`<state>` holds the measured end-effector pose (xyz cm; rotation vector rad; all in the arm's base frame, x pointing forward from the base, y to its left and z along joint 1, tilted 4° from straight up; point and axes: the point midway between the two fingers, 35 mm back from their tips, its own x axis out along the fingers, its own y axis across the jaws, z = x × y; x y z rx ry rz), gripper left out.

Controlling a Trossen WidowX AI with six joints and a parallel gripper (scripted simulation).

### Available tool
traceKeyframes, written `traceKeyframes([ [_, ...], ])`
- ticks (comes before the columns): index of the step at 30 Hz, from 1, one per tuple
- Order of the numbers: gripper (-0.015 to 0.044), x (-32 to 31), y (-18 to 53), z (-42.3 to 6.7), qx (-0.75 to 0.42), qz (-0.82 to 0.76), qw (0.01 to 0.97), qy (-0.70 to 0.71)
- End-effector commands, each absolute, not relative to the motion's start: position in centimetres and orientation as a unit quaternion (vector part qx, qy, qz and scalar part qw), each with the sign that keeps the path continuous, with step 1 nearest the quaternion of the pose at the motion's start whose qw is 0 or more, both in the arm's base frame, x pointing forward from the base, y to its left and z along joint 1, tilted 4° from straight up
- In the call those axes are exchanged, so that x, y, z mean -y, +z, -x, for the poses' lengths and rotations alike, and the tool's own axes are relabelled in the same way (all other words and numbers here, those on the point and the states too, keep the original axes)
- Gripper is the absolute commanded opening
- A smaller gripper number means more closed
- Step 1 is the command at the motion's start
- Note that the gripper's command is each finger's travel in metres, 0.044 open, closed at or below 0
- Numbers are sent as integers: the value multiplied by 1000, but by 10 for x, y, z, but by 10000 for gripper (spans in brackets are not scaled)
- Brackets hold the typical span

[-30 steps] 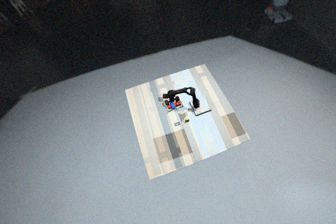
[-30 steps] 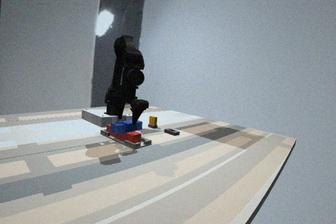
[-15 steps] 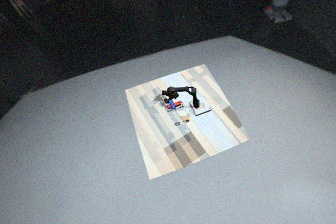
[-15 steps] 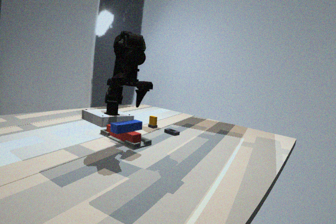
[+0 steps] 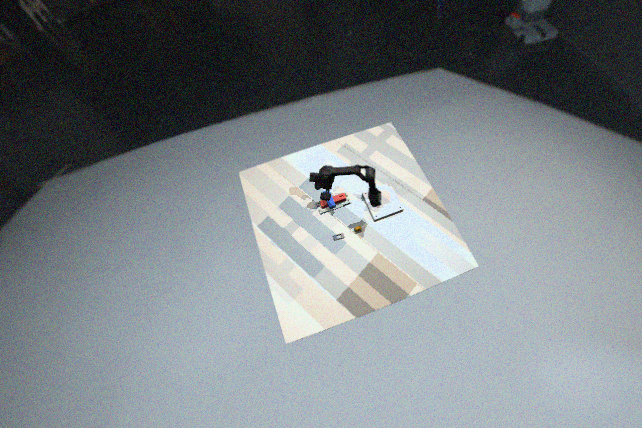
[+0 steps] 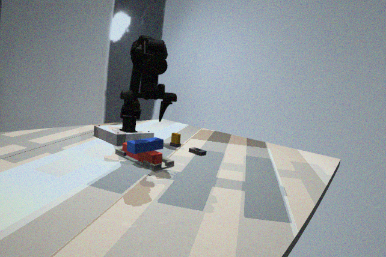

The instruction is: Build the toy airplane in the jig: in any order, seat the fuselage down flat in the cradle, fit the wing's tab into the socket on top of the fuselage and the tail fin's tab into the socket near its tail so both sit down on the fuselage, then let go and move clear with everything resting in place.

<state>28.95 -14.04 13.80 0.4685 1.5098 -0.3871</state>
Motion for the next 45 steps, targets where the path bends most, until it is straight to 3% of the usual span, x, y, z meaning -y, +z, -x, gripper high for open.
traceKeyframes([
  [1, 440, 141, 137, -291, -695, -24, 719, 8],
  [16, 440, 138, 137, -291, -695, -24, 719, 9],
  [24, 440, 22, 146, -287, -695, -26, 718, 10],
  [33, 440, -84, 148, -233, -694, -24, 719, 18],
  [39, 440, -125, 147, -187, -698, -34, 715, 18],
  [45, 440, -126, 147, -186, -698, -34, 715, 18],
])
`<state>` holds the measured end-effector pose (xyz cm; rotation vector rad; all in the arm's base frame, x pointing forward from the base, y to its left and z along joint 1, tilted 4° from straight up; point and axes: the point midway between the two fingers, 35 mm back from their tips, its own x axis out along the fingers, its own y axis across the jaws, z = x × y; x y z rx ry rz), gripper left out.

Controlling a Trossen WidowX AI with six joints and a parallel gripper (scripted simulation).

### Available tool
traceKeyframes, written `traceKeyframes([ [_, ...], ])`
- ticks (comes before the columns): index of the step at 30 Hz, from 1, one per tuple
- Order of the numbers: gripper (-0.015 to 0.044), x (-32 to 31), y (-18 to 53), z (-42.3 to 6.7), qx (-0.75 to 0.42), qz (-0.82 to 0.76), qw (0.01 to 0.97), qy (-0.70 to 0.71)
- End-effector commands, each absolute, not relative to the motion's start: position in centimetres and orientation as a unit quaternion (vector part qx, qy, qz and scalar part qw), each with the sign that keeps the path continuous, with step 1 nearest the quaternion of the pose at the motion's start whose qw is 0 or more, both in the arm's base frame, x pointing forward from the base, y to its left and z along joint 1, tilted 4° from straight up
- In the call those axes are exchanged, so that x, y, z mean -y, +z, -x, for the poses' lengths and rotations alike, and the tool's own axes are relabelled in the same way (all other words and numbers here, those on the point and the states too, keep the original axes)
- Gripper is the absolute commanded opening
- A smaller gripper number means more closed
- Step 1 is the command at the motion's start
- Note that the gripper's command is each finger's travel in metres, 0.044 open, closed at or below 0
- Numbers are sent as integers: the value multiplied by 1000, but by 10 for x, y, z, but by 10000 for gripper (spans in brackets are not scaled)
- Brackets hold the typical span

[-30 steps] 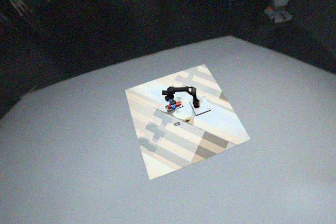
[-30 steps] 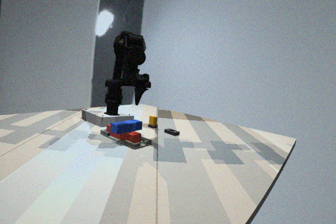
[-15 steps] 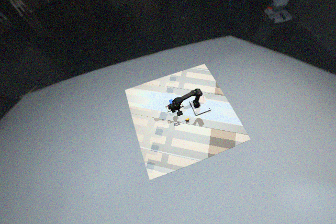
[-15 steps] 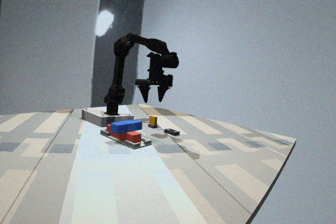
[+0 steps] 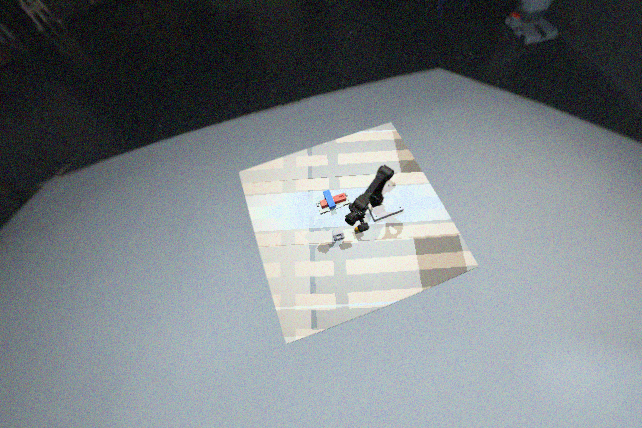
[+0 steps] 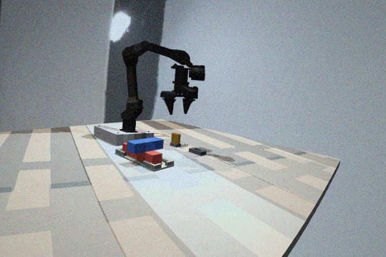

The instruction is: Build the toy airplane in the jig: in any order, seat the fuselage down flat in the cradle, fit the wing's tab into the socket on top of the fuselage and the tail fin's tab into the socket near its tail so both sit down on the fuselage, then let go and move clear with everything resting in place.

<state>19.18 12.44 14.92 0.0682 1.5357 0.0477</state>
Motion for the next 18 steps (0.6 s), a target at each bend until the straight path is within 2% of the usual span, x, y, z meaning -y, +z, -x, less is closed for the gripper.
traceKeyframes([
  [1, 440, -127, 145, -186, -698, -34, 715, 18],
  [6, 440, -131, 93, -187, -698, -34, 715, 18],
  [18, 440, -132, 75, -187, -698, -34, 715, 18],
])
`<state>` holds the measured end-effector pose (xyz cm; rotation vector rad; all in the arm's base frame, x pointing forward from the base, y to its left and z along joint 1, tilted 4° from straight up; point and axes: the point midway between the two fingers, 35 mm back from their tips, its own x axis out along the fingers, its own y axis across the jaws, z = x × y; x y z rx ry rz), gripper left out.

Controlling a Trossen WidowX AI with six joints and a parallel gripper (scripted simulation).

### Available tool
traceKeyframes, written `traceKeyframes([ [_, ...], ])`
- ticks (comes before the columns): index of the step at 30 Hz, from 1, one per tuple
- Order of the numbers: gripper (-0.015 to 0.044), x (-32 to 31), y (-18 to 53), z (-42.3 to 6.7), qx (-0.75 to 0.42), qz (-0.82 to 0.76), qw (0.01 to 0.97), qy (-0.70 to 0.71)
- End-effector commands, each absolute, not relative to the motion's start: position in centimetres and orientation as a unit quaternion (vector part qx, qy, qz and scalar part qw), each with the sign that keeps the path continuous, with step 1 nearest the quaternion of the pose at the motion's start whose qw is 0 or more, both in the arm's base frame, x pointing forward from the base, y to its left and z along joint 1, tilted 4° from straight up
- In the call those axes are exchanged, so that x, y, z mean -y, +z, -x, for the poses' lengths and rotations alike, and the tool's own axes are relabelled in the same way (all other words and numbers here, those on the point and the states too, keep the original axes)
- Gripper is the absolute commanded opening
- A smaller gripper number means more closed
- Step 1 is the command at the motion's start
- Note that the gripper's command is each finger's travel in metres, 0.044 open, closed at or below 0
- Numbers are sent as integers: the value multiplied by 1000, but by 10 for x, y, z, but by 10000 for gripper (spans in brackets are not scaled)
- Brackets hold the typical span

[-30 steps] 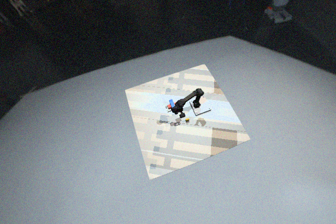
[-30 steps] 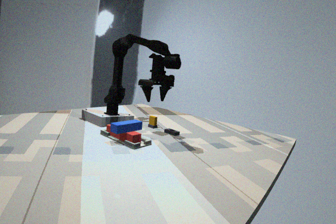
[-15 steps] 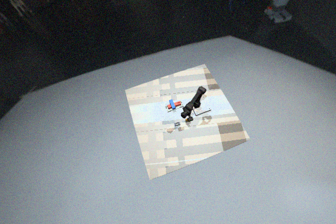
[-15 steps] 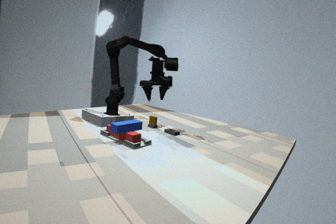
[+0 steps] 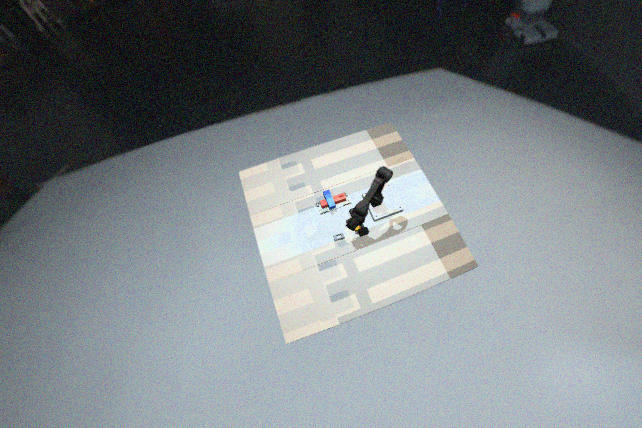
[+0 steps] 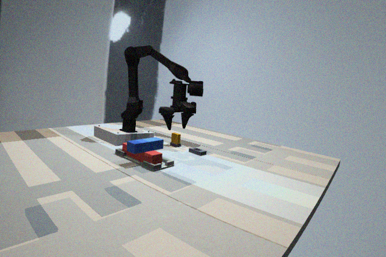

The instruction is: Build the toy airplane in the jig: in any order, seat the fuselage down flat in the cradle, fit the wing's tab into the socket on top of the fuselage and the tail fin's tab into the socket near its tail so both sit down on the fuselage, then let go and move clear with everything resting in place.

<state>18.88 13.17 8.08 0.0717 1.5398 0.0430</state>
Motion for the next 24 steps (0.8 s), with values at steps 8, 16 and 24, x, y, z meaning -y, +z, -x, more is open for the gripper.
traceKeyframes([
  [8, 440, -133, 63, -189, -698, -34, 715, 18],
  [16, 440, -134, 51, -189, -698, -34, 715, 18],
  [24, 440, -135, 38, -189, -698, -34, 715, 18],
])
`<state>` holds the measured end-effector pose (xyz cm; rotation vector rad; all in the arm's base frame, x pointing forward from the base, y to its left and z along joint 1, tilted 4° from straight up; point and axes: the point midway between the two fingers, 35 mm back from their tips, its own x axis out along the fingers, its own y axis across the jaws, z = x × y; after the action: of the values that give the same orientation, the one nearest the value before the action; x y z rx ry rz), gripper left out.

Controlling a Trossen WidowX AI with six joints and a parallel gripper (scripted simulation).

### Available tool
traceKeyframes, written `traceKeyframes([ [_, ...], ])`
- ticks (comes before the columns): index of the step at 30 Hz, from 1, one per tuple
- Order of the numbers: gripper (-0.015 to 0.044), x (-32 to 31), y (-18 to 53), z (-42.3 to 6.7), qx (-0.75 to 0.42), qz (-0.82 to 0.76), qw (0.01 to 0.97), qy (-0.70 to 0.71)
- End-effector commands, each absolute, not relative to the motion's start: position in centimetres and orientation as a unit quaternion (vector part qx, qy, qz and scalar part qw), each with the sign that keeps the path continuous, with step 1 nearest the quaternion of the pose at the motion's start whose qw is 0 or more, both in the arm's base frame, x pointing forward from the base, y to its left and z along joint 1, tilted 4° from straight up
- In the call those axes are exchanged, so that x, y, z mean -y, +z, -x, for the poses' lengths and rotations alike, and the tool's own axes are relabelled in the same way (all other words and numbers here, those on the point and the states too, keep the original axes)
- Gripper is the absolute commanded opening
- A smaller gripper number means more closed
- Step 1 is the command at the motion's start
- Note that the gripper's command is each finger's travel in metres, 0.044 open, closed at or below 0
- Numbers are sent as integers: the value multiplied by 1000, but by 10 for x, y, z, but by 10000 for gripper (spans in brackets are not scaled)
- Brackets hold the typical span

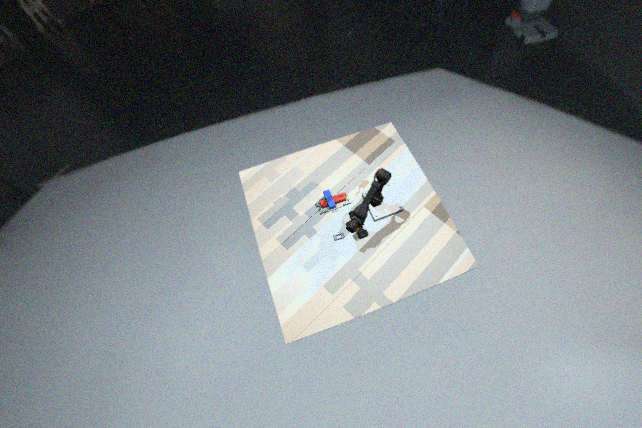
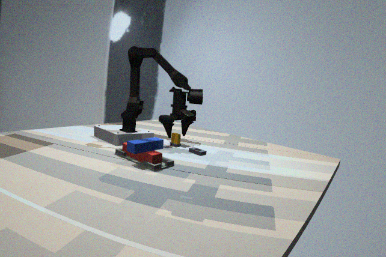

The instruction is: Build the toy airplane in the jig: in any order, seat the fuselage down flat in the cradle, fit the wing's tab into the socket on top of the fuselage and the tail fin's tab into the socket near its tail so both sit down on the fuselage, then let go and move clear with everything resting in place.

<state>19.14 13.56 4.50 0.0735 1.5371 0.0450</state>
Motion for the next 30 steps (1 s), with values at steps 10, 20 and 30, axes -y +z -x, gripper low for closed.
traceKeyframes([
  [10, 440, -135, 24, -188, -698, -34, 715, 18],
  [20, 204, -135, 23, -188, -698, -34, 715, 18],
  [30, 20, -135, 23, -188, -698, -34, 715, 18],
])
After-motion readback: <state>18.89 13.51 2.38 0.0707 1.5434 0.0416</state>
